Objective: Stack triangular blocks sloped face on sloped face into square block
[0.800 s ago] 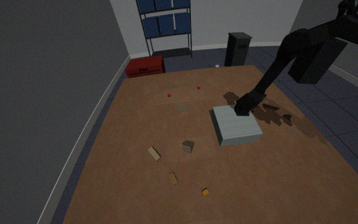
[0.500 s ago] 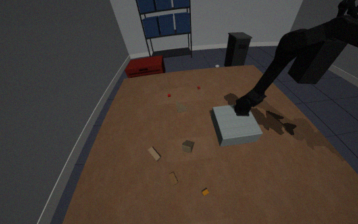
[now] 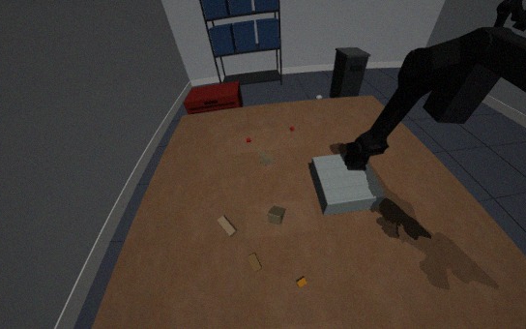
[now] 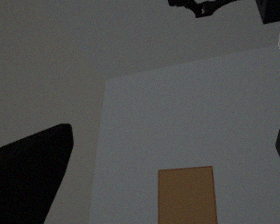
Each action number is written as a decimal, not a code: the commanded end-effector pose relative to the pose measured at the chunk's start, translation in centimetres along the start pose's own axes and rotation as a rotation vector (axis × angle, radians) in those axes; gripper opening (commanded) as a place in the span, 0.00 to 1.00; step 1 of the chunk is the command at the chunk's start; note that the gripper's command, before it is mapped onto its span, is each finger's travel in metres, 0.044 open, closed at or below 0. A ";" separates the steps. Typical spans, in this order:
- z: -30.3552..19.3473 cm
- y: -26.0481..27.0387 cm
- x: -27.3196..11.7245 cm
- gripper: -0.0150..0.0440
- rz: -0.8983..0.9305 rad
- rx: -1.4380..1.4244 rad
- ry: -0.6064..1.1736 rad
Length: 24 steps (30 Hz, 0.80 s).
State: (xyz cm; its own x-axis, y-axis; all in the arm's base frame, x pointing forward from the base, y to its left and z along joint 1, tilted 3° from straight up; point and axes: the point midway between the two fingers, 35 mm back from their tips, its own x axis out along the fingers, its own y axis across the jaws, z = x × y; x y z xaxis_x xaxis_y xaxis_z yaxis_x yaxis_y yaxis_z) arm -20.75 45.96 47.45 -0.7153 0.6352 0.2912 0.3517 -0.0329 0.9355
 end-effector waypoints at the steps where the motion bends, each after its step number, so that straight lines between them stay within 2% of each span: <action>1: 6.7 -1.7 -2.3 1.00 -0.067 0.061 -0.163; 13: 19.5 -3.6 -11.0 1.00 -0.147 0.285 -0.591; 24: 29.8 -4.4 -25.0 1.00 -0.132 0.467 -1.071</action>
State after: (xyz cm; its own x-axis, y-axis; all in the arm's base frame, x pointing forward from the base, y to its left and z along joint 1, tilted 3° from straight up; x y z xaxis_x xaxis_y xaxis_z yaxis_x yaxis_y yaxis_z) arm 8.29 53.95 33.07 -0.0897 0.9691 -0.2298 0.5944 0.2373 0.7683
